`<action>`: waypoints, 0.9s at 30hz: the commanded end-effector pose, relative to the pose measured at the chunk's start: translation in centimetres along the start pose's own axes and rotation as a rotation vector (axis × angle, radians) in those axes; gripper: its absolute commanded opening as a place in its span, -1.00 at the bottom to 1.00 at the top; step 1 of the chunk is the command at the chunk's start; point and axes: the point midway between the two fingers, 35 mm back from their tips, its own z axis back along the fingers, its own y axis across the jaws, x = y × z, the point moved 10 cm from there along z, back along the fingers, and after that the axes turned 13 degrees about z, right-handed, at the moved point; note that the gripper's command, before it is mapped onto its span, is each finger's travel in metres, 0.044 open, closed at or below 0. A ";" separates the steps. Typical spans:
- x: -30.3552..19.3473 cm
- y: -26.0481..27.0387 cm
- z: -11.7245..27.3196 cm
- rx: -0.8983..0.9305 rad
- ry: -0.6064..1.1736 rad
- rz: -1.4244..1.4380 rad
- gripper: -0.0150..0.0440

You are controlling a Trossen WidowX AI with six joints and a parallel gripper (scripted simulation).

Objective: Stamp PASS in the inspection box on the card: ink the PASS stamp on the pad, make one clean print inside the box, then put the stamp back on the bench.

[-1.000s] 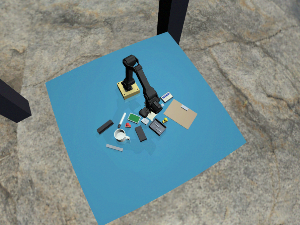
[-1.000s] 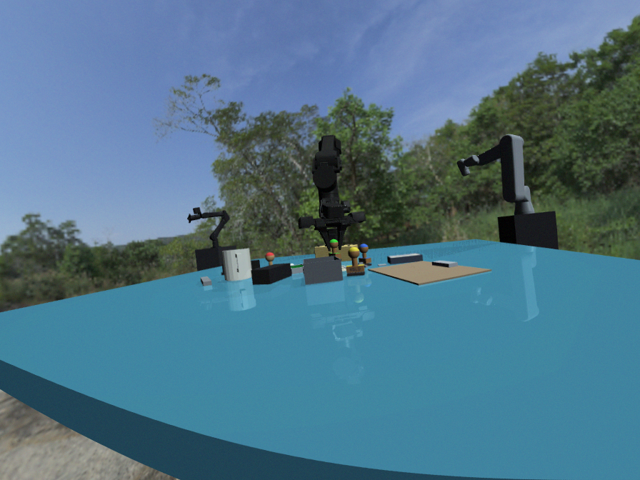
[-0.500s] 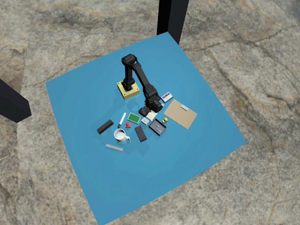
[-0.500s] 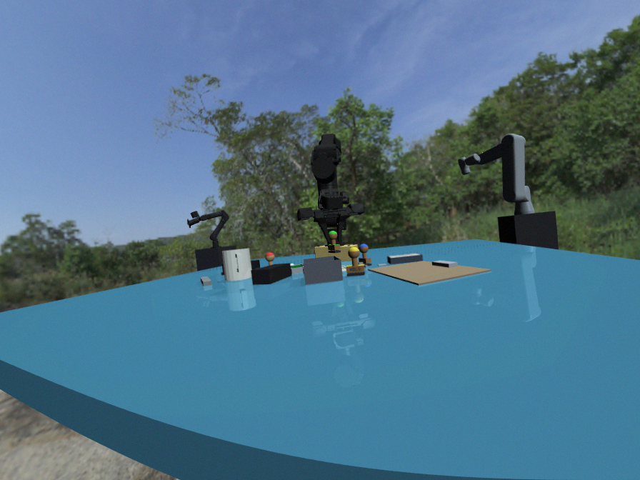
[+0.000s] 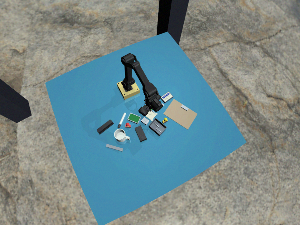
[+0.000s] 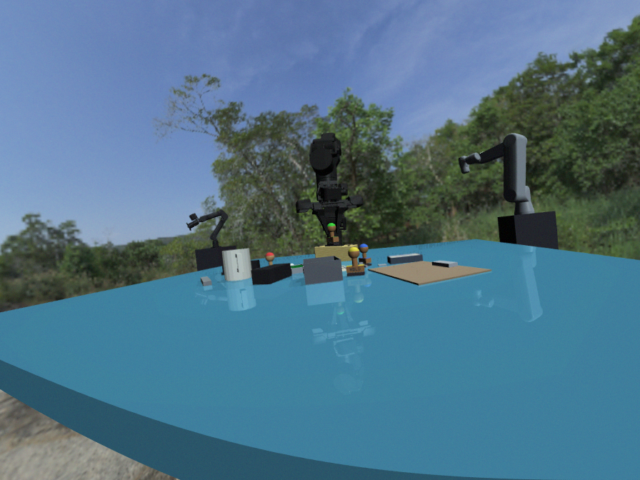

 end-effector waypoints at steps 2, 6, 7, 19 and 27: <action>0.9 -1.5 0.2 0.003 -0.002 0.003 -0.49; 1.8 -3.2 0.4 0.002 -0.002 0.004 -0.49; 2.0 -3.6 0.4 0.001 -0.002 0.004 -0.49; 3.8 -9.2 0.3 -0.004 -0.003 0.006 -0.49; 4.3 -12.9 -0.1 -0.006 -0.004 0.008 -0.49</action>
